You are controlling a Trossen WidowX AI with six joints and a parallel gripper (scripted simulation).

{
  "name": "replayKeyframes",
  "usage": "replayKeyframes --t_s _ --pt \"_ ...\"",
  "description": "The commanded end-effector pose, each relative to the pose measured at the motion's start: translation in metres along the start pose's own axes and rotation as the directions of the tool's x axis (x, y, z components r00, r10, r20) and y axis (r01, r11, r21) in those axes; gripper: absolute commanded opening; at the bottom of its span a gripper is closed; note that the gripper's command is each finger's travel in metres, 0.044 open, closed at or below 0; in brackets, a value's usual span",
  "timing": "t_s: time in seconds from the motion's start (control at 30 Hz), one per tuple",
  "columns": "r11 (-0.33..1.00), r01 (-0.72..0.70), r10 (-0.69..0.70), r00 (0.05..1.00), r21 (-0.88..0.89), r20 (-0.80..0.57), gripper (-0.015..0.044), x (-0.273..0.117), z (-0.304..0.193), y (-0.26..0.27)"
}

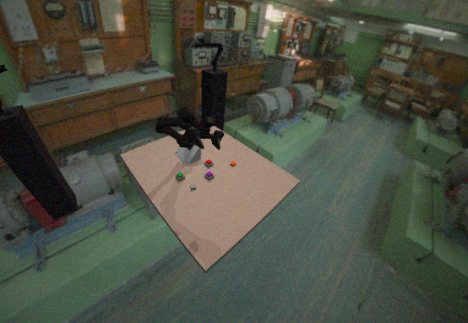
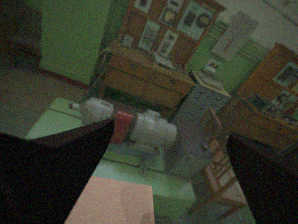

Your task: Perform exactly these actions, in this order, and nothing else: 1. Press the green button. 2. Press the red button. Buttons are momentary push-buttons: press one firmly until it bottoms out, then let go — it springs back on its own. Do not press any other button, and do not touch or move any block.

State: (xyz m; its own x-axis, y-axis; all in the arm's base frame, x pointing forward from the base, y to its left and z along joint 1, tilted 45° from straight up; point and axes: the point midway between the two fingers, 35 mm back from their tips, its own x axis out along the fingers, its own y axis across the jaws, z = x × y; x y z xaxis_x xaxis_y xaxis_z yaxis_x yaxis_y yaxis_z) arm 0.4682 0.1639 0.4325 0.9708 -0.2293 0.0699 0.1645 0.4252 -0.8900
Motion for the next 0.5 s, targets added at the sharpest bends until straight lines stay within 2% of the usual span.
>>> replayKeyframes --t_s 0.0,0.17,0.47 --pt "1.0 -0.009 0.009 1.0 0.0 -0.009 0.04 0.0 -0.004 0.002" --pt "0.979 -0.2 0.204 0.947 0.039 -0.247 0.04 -0.013 -0.101 0.035" --pt "0.936 -0.321 0.346 0.765 0.145 -0.543 0.04 -0.067 -0.216 0.06"
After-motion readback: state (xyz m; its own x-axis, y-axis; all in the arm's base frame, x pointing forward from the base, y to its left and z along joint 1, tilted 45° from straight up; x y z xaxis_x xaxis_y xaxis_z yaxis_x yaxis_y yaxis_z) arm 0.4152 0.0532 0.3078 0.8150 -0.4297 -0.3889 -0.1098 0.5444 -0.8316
